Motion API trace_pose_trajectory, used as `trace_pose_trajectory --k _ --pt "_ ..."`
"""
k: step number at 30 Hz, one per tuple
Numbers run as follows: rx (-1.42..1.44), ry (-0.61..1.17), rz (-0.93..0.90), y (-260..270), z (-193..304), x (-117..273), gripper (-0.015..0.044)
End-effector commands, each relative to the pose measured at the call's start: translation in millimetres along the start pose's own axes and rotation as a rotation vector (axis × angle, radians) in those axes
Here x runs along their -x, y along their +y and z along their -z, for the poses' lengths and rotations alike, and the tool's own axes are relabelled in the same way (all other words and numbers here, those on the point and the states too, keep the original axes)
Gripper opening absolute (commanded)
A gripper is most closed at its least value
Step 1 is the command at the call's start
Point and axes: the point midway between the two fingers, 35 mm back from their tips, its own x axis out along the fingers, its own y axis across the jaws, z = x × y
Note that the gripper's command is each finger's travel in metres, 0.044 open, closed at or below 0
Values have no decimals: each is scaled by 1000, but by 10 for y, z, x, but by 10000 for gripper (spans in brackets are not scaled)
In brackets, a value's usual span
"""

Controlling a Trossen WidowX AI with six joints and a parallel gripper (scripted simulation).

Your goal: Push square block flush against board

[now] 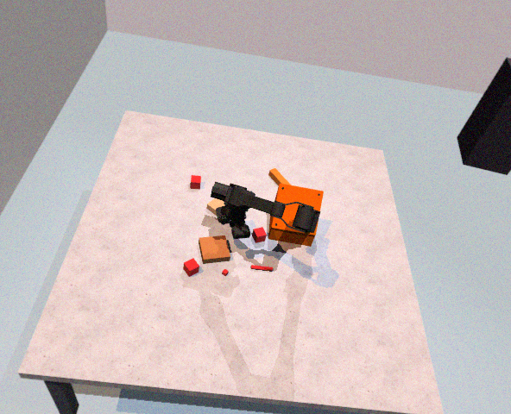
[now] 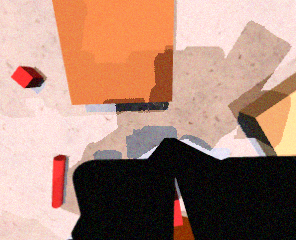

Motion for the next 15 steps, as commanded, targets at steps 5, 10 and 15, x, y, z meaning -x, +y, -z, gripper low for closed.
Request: trace_pose_trajectory --k 5,10,15 --pt "-3 0 -26 67 5 -499 0" --pt "-3 0 -28 78 13 -585 0" --pt "-3 0 -28 77 -8 -584 0"
